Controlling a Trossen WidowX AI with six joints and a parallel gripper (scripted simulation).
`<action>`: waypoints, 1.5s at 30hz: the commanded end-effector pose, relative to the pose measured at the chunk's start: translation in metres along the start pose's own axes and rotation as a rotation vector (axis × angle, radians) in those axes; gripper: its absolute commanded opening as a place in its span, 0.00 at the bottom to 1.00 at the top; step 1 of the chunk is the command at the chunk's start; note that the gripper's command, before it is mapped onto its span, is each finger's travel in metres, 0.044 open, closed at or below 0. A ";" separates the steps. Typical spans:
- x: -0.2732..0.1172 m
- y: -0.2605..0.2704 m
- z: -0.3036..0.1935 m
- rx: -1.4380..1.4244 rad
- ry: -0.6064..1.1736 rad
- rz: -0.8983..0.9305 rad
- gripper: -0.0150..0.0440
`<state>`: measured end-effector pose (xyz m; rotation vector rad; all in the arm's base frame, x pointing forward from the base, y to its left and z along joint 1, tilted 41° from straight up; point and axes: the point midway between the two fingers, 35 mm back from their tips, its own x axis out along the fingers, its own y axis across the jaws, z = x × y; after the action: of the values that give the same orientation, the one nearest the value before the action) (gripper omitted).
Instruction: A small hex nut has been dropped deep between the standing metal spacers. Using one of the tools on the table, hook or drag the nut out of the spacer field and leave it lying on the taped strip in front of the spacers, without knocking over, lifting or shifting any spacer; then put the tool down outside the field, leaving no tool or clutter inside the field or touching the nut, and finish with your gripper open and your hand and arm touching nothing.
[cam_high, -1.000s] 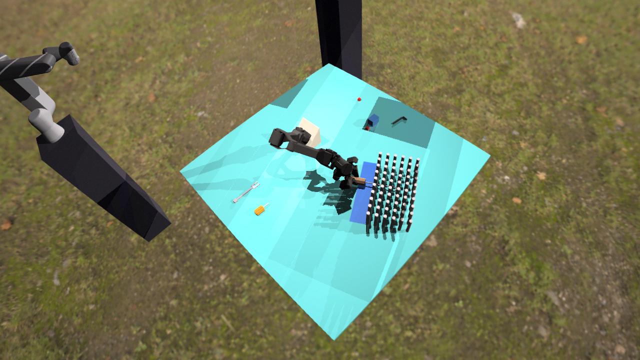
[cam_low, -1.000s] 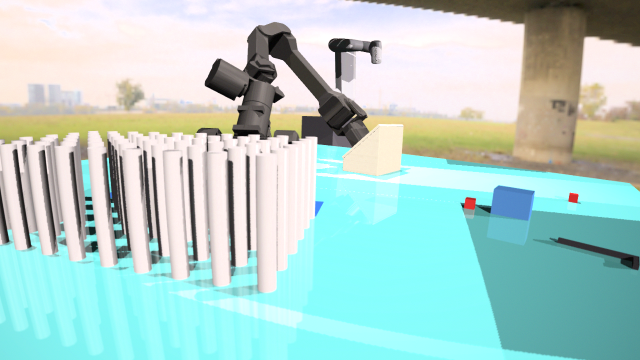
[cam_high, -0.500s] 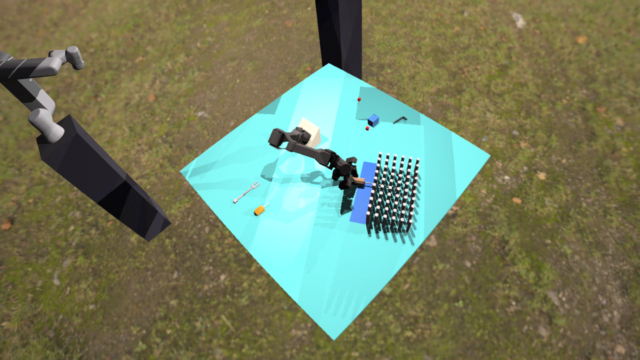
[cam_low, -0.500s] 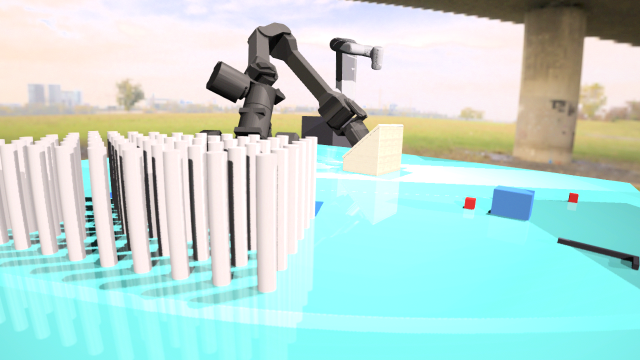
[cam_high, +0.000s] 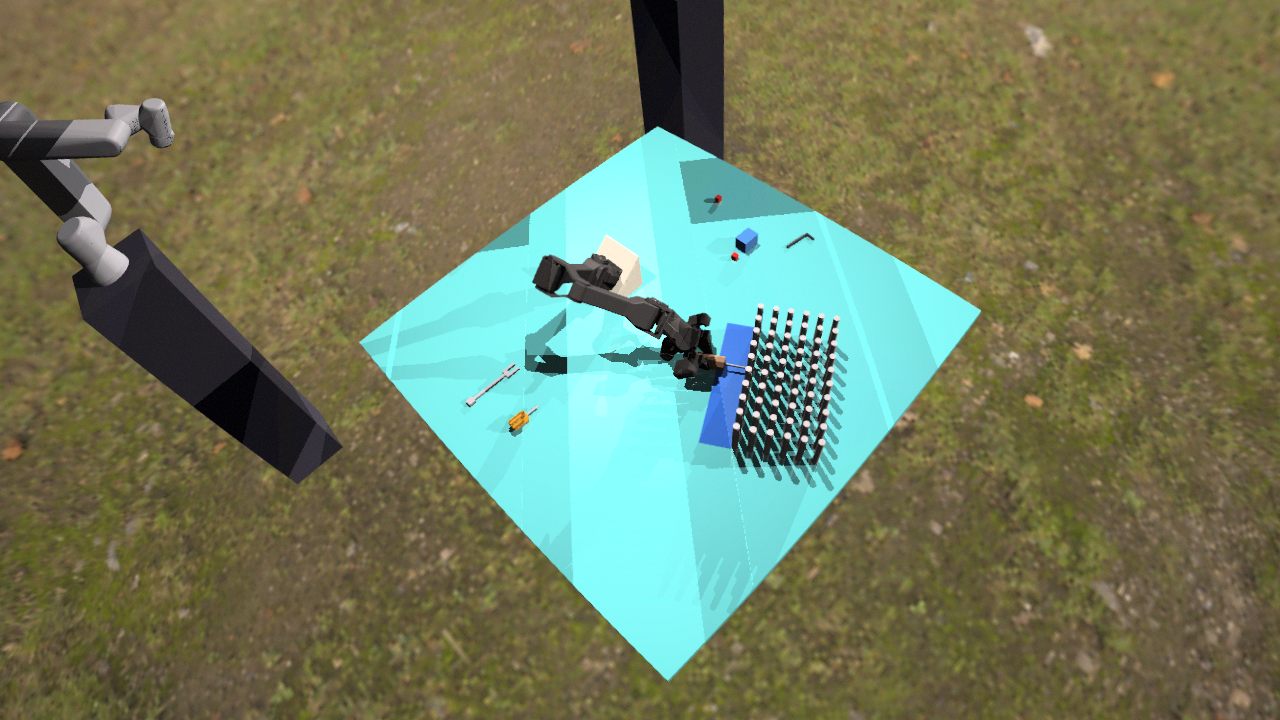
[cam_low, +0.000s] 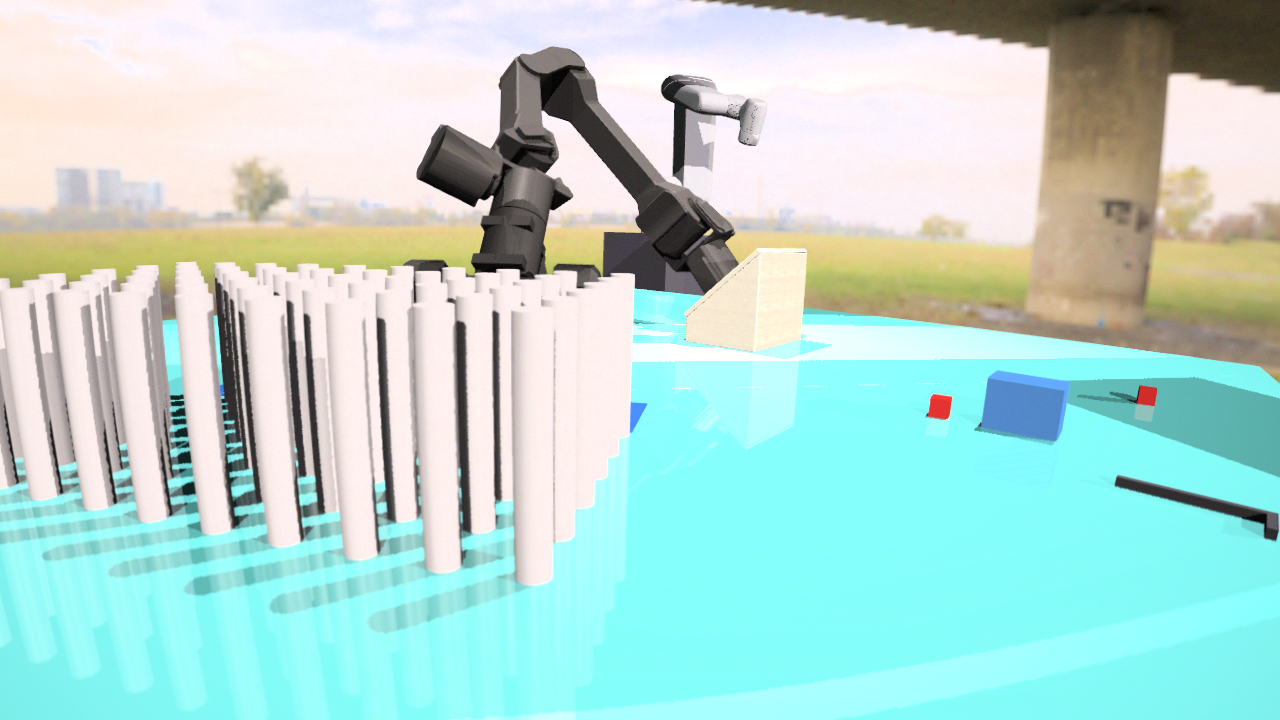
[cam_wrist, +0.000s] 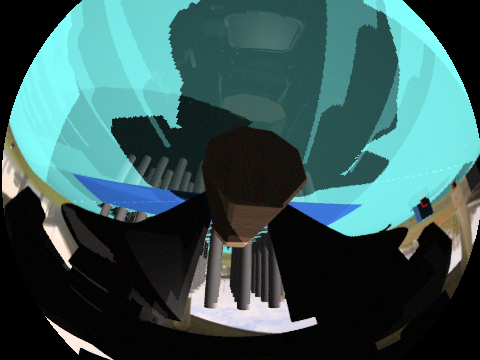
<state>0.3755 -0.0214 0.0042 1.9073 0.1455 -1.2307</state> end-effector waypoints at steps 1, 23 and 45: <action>-0.002 0.000 0.002 -0.003 0.005 -0.002 0.25; -0.010 0.000 0.014 -0.004 0.005 -0.002 0.25; -0.017 0.000 0.025 -0.004 0.004 -0.003 0.25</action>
<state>0.3513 -0.0331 0.0125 1.9068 0.1448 -1.2303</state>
